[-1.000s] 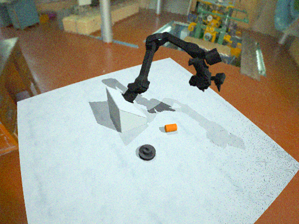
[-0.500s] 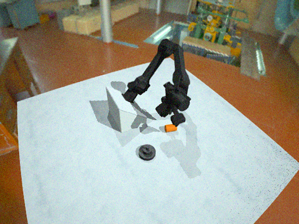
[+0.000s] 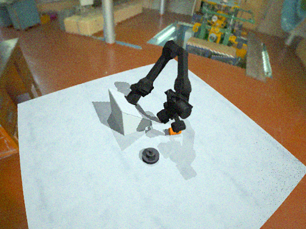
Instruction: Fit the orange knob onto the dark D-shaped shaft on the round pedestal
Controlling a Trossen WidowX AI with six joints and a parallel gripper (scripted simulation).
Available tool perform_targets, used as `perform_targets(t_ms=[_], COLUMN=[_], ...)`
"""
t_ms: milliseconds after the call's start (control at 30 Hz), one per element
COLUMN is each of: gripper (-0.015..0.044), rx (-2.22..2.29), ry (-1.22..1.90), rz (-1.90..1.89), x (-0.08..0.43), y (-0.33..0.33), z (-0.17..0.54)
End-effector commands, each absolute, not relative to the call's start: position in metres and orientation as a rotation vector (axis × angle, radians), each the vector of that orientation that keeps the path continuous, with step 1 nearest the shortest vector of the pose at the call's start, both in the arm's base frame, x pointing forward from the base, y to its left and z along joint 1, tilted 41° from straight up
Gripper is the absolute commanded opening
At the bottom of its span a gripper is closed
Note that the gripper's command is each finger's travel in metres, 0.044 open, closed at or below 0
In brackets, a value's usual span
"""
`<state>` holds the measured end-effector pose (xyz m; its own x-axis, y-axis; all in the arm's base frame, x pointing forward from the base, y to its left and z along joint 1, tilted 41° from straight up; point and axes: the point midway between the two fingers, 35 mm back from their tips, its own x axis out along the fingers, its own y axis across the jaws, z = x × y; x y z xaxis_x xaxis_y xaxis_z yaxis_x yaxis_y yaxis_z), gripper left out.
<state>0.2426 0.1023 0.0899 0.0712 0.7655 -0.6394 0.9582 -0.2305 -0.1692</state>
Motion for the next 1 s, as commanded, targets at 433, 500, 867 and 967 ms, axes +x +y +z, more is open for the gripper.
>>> perform_targets(t_ms=[433,500,867,967], gripper=[0.0440,0.0440,0.0440,0.0440], rx=[2.061,2.061,2.063,2.063], ry=[1.732,1.733,1.735,1.735], rz=[-0.929,-0.929,-0.928,-0.927], x=[0.243,0.244,0.243,0.243], y=[0.118,0.120,0.132,0.133], z=[0.069,0.066,0.054,0.052])
